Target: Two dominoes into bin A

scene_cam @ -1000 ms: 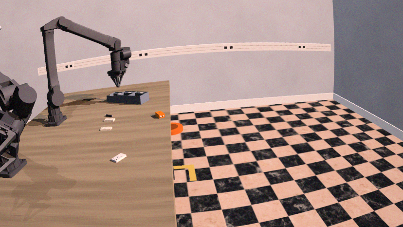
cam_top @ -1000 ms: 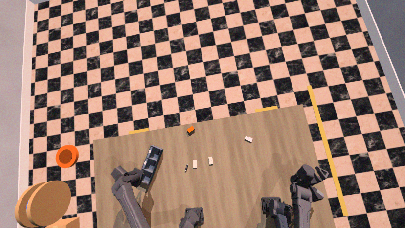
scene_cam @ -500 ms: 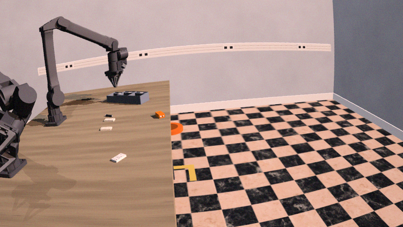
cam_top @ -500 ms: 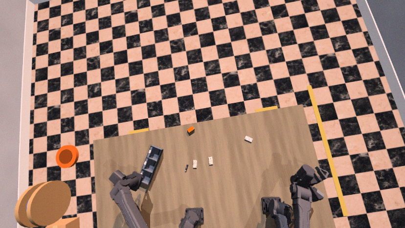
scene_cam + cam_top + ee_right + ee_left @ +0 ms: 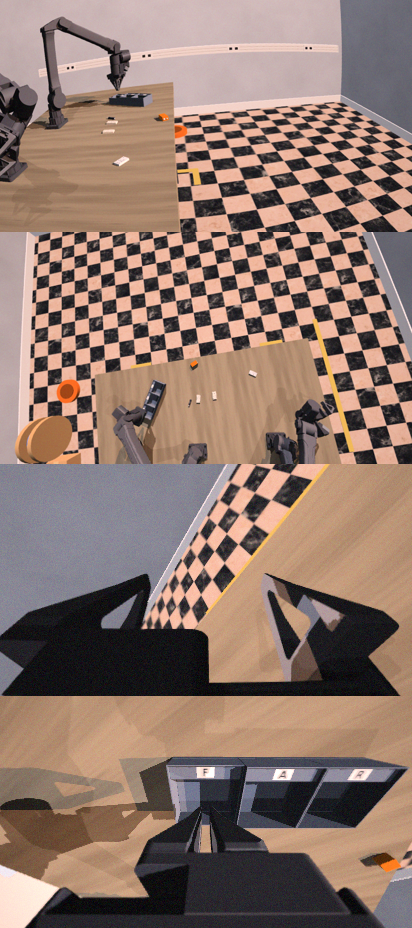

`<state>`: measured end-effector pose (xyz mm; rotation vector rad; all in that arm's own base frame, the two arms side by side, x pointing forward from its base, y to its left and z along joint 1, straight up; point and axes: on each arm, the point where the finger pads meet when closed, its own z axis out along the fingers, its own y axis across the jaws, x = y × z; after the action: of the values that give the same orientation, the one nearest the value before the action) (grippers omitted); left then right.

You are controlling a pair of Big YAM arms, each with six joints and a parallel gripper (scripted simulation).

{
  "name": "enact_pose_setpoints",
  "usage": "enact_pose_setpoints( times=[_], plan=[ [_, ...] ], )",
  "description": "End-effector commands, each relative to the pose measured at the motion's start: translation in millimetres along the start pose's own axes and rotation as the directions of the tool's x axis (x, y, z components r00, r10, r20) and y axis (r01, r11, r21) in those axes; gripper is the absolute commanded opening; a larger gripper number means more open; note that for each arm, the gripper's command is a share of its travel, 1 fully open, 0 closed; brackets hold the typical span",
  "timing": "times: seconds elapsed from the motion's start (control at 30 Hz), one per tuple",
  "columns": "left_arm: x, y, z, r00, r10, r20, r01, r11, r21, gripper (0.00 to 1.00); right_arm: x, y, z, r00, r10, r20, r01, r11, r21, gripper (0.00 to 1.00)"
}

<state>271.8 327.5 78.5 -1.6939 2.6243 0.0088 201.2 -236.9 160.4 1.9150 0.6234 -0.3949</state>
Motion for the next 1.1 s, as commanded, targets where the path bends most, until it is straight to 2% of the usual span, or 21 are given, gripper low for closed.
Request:
enact_pose_setpoints(
  times=[0.0, 0.53, 1.07],
  plan=[
    [2, -1, 23, 1.000, 0.013, -0.019, -0.013, 1.000, -0.005, 0.09, -2, 3, 1, 1.000, 0.009, 0.006, -0.009, 1.000, 0.000, 1.00],
    [4, -1, 61, 1.000, 0.013, -0.019, -0.013, 1.000, -0.005, 0.09, -2, 3, 1, 1.000, 0.009, 0.006, -0.009, 1.000, 0.000, 1.00],
    [4, -1, 64, 1.000, 0.013, -0.019, -0.013, 1.000, -0.005, 0.09, -2, 3, 1, 1.000, 0.009, 0.006, -0.009, 1.000, 0.000, 1.00]
  ],
)
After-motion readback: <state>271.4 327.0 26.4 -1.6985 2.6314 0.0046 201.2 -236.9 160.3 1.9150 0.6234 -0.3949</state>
